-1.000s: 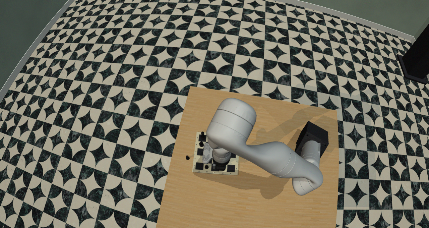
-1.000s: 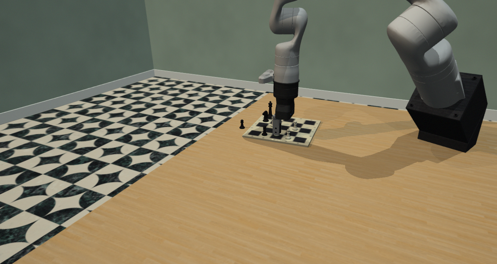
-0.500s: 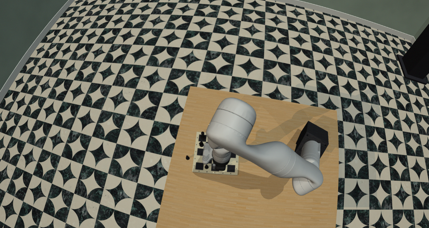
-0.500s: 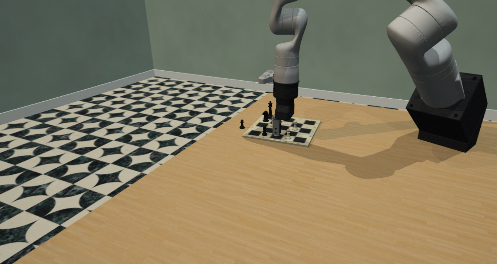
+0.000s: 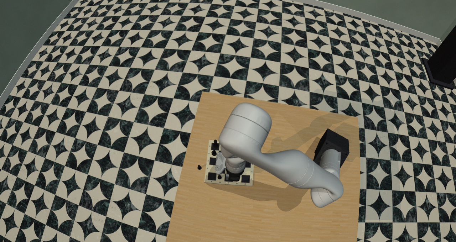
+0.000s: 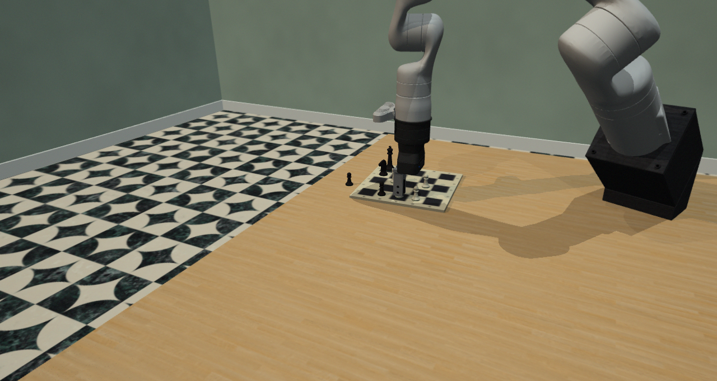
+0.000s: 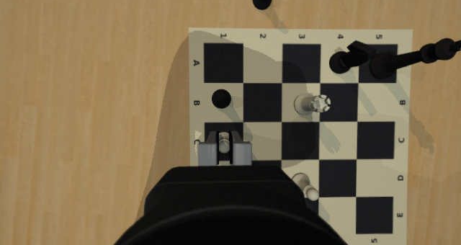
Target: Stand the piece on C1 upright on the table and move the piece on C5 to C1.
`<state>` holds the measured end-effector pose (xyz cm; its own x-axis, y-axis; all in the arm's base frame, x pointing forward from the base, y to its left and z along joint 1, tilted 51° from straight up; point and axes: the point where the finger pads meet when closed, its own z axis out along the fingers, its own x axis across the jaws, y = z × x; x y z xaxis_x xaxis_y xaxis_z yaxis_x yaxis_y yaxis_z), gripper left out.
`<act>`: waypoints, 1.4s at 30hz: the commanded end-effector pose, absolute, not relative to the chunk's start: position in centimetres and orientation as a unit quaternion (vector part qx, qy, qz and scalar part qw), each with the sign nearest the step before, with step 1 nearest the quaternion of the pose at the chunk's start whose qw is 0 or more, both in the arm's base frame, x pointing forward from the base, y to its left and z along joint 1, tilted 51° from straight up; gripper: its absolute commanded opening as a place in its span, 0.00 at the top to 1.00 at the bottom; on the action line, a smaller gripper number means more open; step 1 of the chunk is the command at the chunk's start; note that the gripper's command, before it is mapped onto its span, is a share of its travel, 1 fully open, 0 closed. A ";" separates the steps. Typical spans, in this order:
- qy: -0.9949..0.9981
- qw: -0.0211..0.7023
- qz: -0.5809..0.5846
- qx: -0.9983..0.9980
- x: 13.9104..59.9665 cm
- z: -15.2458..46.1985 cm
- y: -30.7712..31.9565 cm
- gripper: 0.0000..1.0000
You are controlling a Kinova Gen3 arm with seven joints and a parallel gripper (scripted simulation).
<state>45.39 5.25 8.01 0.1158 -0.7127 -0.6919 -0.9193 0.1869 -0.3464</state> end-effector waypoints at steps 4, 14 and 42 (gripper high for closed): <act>0.653 0.409 0.126 -0.625 45.4 8.0 5.2 1.00; 0.653 0.409 0.126 -0.625 45.4 8.0 5.2 1.00; 0.653 0.409 0.126 -0.625 45.4 8.0 5.2 0.59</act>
<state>45.39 5.26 8.00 0.1157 -0.7124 -0.6921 -0.9194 0.1869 -0.3461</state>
